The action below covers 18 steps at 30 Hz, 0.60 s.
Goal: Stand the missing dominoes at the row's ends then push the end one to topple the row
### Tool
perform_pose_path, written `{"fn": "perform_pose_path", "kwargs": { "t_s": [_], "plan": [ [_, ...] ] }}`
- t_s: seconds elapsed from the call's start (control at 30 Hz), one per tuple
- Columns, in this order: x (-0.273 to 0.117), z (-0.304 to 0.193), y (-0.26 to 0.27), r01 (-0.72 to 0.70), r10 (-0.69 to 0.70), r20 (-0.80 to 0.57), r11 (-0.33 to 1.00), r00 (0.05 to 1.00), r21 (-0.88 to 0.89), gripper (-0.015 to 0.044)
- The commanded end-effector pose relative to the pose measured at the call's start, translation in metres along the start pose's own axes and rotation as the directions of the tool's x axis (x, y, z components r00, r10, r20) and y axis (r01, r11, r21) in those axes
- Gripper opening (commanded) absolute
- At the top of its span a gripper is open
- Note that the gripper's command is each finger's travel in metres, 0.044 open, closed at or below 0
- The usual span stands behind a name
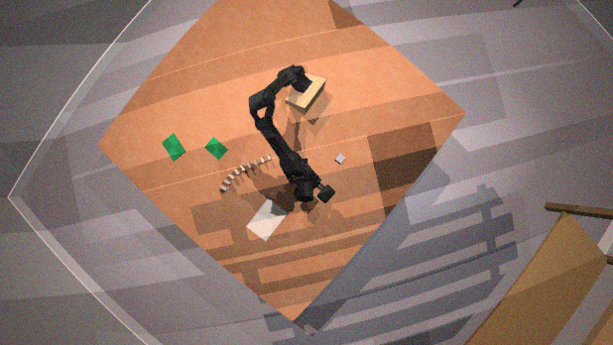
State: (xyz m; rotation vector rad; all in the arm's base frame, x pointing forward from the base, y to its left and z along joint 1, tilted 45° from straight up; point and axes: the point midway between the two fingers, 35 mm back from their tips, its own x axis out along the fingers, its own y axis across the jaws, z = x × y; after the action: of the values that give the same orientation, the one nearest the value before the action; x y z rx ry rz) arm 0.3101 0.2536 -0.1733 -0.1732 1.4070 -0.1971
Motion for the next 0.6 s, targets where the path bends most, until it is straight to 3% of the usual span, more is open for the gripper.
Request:
{"fn": "perform_pose_path", "kwargs": {
  "t_s": [0.0, 0.57],
  "plan": [
    [-0.0521, -0.0138, -0.0363, 0.445, -0.462, -0.048, 0.815, 0.886, 0.372, 0.044],
    [-0.0569, -0.0153, -0.0403, 0.474, -0.494, -0.053, 0.793, 0.868, 0.383, 0.044]
  ]
}}
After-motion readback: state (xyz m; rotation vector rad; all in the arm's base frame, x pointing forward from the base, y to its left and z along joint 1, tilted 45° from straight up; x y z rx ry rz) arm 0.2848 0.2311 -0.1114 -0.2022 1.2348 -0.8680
